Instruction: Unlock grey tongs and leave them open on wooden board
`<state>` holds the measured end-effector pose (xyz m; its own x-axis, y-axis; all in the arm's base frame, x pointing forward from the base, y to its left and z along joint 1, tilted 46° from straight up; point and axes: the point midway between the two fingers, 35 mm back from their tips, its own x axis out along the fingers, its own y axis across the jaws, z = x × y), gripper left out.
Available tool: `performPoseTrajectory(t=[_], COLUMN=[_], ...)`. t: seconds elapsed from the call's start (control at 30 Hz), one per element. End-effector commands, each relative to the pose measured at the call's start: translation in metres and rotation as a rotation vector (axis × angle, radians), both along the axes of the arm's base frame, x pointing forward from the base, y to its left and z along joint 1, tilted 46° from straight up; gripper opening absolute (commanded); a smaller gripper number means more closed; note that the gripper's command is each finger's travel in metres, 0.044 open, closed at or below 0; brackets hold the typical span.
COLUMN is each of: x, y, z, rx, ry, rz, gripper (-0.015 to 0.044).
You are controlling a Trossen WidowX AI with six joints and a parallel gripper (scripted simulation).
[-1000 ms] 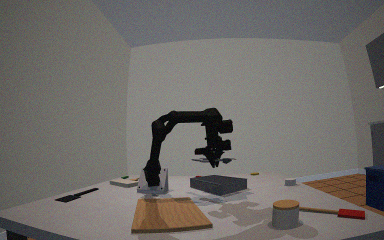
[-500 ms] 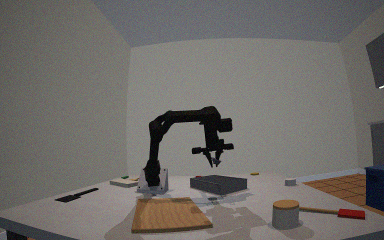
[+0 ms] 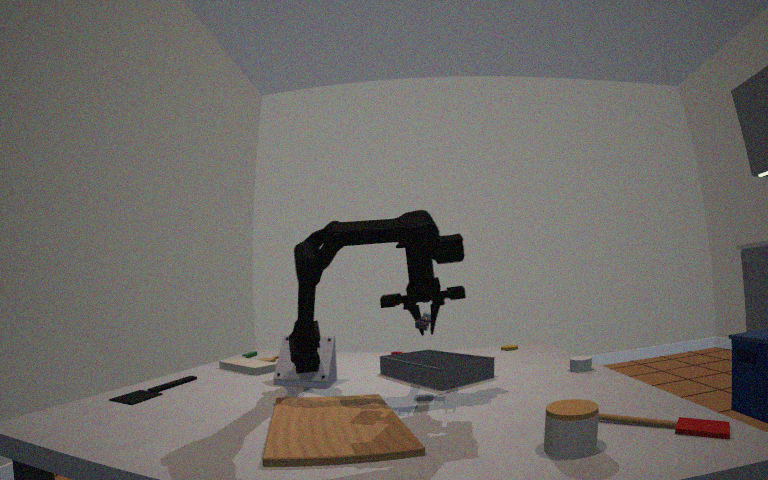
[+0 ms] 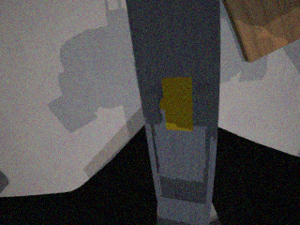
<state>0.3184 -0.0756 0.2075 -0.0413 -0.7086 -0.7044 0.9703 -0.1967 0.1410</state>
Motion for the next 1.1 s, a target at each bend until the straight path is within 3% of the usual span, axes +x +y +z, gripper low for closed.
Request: performPoseTrajectory(t=[0.0,1.07], x=[-0.004,-0.104], y=[-0.009,-0.097], z=[0.010,0.107], rx=[0.008,0.056], ry=[0.018,0.380], rz=[0.024,0.446], gripper=[-0.0150,-0.0150])
